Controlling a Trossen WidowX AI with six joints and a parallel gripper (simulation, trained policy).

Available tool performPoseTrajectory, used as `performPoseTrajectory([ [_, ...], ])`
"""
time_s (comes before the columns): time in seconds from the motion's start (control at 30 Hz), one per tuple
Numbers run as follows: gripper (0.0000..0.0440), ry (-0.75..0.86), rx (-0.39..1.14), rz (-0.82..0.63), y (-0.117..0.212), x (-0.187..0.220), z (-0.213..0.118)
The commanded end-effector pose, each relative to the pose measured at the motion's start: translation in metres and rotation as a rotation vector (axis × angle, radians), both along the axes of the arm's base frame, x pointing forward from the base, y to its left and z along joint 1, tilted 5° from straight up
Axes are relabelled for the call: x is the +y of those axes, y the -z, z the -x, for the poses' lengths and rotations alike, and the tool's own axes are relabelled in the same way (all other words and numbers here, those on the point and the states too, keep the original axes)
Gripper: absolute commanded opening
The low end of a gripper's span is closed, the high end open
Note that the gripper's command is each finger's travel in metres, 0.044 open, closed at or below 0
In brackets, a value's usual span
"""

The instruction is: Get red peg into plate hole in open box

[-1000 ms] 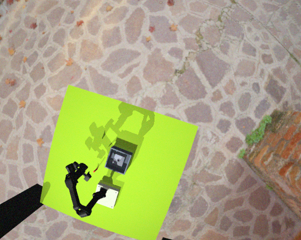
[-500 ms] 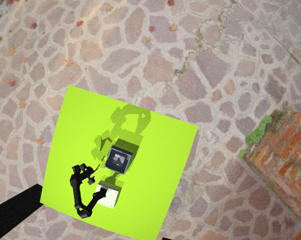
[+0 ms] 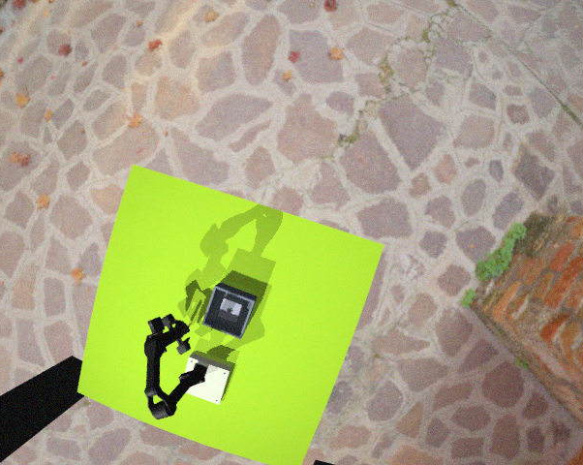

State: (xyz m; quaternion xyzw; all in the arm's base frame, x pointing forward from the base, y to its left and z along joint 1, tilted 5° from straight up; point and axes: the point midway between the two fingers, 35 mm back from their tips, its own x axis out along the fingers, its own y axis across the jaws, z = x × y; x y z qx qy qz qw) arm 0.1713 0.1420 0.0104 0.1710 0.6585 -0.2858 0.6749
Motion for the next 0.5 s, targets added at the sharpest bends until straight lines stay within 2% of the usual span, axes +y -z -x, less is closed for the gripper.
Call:
performPoseTrajectory([
  [0.0,0.0369,0.001,0.002,0.009,0.009,-0.003,0.001],
  [0.33,0.0107,0.030,0.037,0.035,0.026,-0.008,0.002],
  [0.47,0.0028,0.040,0.053,0.056,0.029,-0.009,0.002],
])
